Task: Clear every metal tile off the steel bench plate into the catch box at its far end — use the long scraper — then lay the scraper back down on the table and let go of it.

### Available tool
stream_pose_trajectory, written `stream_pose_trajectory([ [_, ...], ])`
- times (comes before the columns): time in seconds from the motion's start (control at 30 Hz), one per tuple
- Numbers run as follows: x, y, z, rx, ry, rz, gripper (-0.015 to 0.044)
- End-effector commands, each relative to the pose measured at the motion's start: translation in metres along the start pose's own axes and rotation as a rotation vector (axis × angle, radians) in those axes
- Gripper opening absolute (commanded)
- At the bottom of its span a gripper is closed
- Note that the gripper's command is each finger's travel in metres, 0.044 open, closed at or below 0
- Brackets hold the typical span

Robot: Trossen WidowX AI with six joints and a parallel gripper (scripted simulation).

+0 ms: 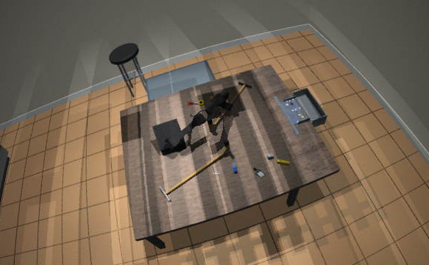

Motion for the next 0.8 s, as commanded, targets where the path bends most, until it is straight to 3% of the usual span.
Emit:
stream_pose_trajectory([
  [0.0, 0.0, -0.005, -0.001, -0.007, 0.003, 0.002, 0.0],
  [0.77, 0.001, -0.027, -0.002, -0.02, 0.007, -0.004, 0.0],
])
Point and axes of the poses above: the point midway between the two fingers, 35 mm back from their tips, its own z axis back along the fingers, its own y axis across the jaws, x = y × z, the point moved 2 cm from there along z, back along the fingers, and after that the axes turned 5 degrees about z, right-handed, at the moved point
